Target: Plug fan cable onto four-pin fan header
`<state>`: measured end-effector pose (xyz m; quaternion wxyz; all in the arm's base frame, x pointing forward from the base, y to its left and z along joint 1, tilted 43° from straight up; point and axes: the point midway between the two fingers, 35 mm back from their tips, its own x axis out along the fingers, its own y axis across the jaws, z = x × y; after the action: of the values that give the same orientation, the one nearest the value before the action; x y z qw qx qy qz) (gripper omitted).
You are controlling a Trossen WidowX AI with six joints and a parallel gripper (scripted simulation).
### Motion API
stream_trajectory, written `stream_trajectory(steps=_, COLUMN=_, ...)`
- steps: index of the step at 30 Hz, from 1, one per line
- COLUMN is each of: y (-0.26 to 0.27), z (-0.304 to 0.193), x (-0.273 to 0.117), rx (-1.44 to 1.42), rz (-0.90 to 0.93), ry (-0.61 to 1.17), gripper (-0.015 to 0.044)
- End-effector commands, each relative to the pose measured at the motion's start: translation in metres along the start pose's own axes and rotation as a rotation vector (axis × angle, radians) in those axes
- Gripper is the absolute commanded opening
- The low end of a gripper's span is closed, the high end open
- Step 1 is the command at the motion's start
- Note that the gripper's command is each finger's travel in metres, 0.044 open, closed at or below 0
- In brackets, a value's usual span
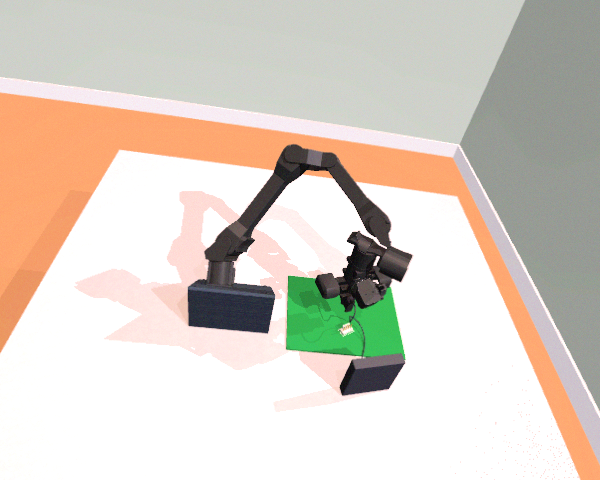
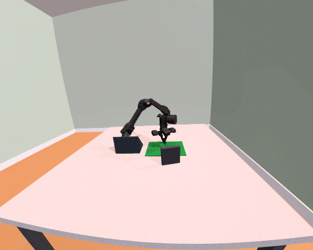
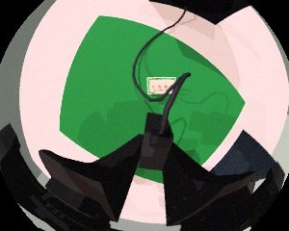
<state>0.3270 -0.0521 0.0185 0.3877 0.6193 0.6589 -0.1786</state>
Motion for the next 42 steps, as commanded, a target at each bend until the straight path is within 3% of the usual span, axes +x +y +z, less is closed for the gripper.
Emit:
stream_trajectory(steps=1, y=0.0, z=0.005, x=-0.002, rx=0.118, rz=0.001, ry=-0.005, gripper=0.0)
stream_trajectory(steps=34, y=-0.004, z=0.041, x=-0.001, rx=1.257, rz=0.004, ry=-0.004, gripper=0.0)
stream_trajectory(steps=42, y=-0.005, z=0.045, x=0.0, rx=1.377, rz=0.005, ry=-0.004, gripper=0.0)
